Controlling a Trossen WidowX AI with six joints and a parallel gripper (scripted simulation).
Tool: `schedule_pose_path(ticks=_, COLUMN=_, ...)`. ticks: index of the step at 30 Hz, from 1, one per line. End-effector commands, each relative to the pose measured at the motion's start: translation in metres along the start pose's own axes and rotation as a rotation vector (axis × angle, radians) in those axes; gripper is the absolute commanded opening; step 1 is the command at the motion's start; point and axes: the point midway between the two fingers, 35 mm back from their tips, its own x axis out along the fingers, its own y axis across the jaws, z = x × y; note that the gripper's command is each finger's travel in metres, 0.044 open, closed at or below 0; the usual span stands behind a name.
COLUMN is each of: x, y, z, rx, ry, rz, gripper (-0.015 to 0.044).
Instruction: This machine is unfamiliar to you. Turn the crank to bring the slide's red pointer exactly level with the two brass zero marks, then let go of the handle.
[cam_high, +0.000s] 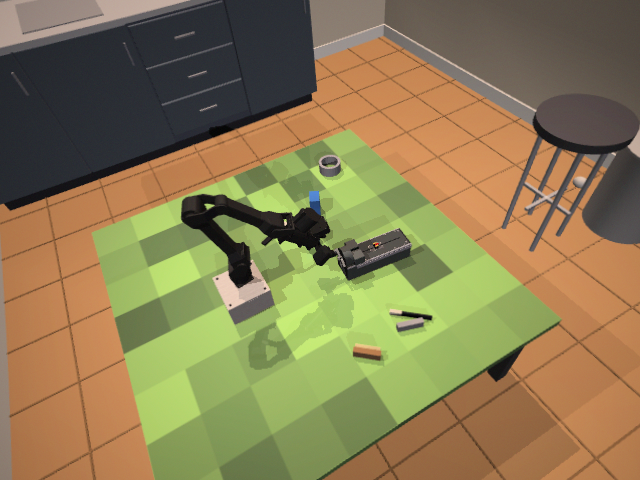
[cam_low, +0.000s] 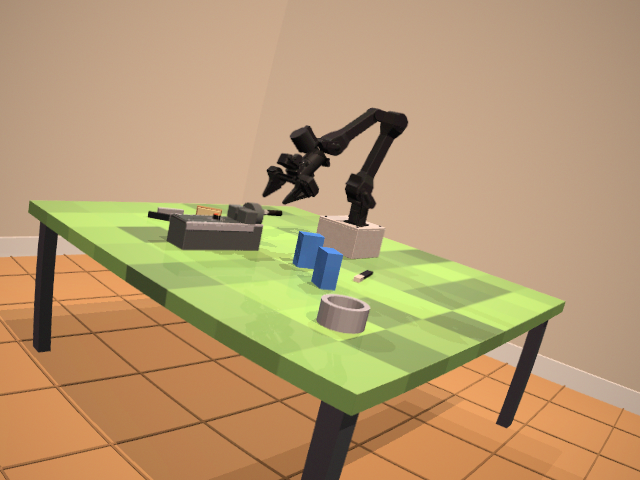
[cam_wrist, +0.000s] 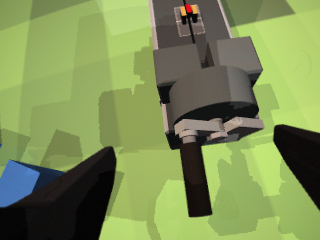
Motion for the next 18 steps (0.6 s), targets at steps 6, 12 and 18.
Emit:
schedule_pose_path(ticks=6, x=-0.037, y=0.0, z=0.036, rx=-0.003, ry=-0.016, rz=-0.002, gripper=0.044)
schedule_pose_path(ticks=12, x=-0.026, y=-0.006, z=0.056, rx=-0.013, ry=-0.009, rz=-0.022, gripper=0.044)
schedule_pose_path(ticks=18, x=-0.008, y=-0.015, z=0.079, rx=-0.024, ry=0.002, rz=-0.053, gripper=0.044)
